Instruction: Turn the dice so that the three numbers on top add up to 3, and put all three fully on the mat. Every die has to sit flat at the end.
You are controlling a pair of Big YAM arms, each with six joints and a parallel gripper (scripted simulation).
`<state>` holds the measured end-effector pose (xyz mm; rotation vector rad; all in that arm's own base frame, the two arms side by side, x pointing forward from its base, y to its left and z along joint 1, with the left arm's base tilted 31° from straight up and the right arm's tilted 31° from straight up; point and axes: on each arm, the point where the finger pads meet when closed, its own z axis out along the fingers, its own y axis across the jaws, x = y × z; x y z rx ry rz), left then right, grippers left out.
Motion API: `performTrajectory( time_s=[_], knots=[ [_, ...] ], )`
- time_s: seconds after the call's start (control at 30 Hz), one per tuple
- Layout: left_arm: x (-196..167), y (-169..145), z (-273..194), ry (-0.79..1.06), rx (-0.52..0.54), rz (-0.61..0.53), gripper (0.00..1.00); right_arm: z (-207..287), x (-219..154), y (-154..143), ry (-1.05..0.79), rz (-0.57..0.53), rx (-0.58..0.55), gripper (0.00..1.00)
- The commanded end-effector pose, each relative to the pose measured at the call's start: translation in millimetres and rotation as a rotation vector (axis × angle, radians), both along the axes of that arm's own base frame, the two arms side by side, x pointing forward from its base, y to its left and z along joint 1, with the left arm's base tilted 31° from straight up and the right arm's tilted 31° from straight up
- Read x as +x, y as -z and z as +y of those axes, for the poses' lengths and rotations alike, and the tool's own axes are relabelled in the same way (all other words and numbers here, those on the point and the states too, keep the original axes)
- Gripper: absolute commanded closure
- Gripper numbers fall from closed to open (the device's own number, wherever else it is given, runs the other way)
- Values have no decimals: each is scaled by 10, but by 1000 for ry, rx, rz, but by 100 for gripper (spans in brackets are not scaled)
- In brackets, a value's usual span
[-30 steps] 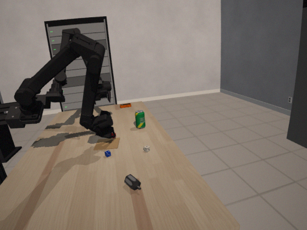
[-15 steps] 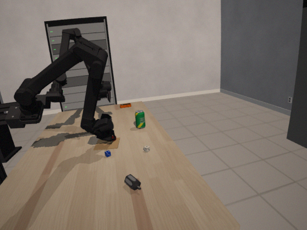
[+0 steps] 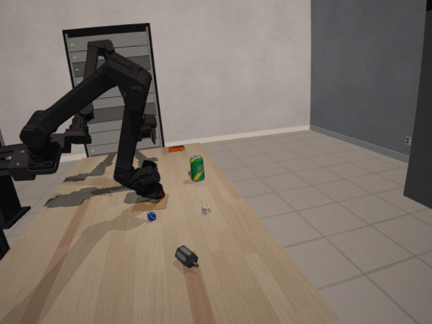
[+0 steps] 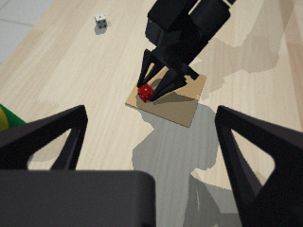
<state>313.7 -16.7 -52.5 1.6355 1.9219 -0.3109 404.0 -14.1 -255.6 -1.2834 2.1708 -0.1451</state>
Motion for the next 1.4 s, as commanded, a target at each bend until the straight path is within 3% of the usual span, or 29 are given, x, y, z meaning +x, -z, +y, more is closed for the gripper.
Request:
performTrajectory(
  time_s=[0.0,0.27,0.5,0.7,0.8,1.17,1.37],
  knots=[
    [29,-31,7,4,-1,-10,0,-96,-71,-175,-5,5,-6,51],
    [29,-31,7,4,-1,-10,0,-32,-291,-257,-10,18,0,51],
    [29,-31,7,4,-1,-10,0,-167,-589,-704,-4,9,-3,51],
    [57,-12,-1,-2,-9,12,0,-193,-663,-803,-1,15,-5,51],
    [219,-19,-88,22,-13,35,0,-208,-485,-803,14,19,-7,51],
    [1396,-173,-640,153,-4,95,0,-471,542,-729,153,120,-115,51],
    [1772,-232,-967,204,2,116,0,-564,816,-754,213,174,-167,51]
  ],
)
